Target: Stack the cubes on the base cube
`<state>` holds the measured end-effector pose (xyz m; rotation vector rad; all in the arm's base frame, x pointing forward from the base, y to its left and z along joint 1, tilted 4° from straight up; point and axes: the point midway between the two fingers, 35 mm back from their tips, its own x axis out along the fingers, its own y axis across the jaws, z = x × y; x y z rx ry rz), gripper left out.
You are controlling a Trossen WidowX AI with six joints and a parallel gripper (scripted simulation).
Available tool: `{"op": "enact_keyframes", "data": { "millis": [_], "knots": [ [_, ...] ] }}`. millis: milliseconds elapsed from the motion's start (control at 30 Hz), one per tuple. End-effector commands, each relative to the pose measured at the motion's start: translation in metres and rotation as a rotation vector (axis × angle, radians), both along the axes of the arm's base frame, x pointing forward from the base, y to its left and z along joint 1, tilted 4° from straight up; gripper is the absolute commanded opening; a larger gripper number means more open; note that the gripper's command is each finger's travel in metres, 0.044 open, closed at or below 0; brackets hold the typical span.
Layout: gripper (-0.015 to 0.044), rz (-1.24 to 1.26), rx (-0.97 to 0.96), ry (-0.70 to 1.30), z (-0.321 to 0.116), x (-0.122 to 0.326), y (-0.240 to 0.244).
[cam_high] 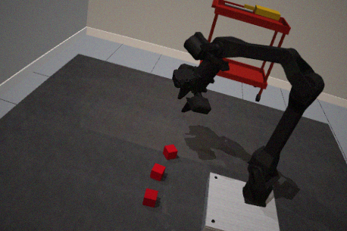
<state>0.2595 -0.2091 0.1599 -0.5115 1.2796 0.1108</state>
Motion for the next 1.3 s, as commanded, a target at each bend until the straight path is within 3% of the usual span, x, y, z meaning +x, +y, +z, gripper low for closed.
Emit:
{"op": "enact_keyframes", "data": {
  "millis": [0, 233, 433, 667, 1267],
  "knots": [
    [0.0265, 0.059, 0.062, 0.135, -0.014, 0.007, 0.034],
    [0.0265, 0.148, 0.109, 0.320, -0.028, 0.008, 0.077],
    [0.0265, 0.148, 0.109, 0.320, -0.034, 0.008, 0.077],
    [0.0265, 0.148, 0.109, 0.320, -0.088, 0.008, 0.073],
    [0.0265, 0.148, 0.109, 0.320, -0.114, 0.008, 0.071]
  ]
}}
